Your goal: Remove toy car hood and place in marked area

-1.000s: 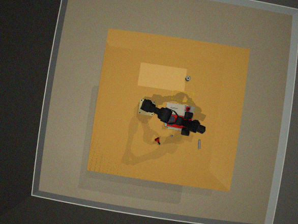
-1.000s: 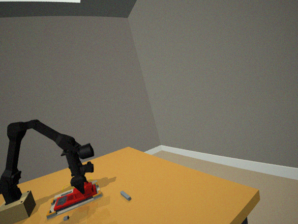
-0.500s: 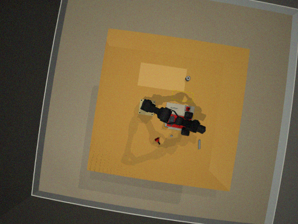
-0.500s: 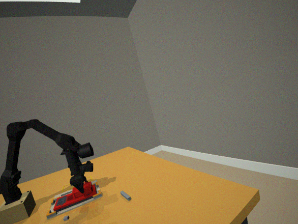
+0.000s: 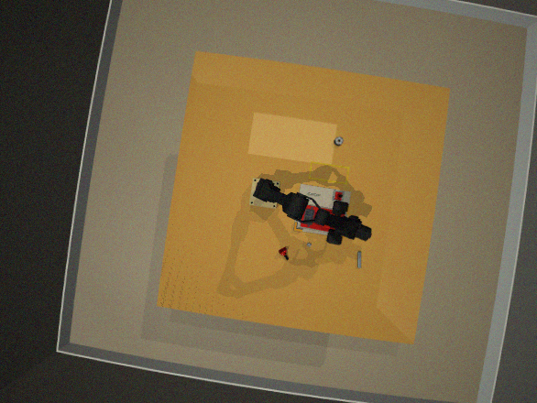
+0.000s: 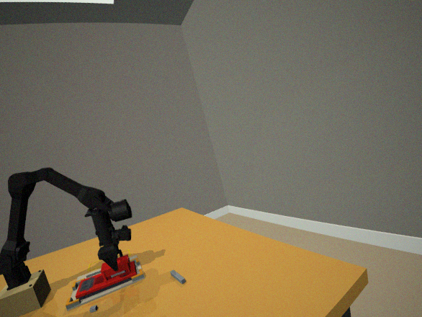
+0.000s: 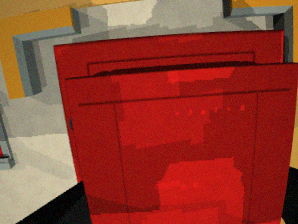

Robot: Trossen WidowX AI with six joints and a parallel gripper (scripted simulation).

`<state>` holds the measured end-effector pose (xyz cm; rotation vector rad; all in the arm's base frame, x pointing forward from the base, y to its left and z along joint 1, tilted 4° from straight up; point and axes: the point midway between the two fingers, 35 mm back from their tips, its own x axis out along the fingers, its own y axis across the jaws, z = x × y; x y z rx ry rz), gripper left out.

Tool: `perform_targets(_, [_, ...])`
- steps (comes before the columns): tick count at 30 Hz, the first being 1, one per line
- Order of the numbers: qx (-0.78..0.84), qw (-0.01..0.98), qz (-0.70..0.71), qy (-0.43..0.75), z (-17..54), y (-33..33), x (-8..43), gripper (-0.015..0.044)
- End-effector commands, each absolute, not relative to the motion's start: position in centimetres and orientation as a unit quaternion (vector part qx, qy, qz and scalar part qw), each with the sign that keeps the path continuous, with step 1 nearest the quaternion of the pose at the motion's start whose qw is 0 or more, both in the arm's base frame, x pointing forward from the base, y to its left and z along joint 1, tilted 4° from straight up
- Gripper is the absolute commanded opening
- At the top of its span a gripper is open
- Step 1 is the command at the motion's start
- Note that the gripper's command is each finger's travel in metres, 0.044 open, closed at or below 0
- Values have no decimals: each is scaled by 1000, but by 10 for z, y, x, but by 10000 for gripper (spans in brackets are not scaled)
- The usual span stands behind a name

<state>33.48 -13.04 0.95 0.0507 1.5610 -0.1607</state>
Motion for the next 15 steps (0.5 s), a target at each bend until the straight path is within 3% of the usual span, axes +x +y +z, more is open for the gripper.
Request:
perform_targets(1, [23,710,-74,700,15,-131,337,0])
perform_targets(15, [23,710,-74,700,23,-130,337,0])
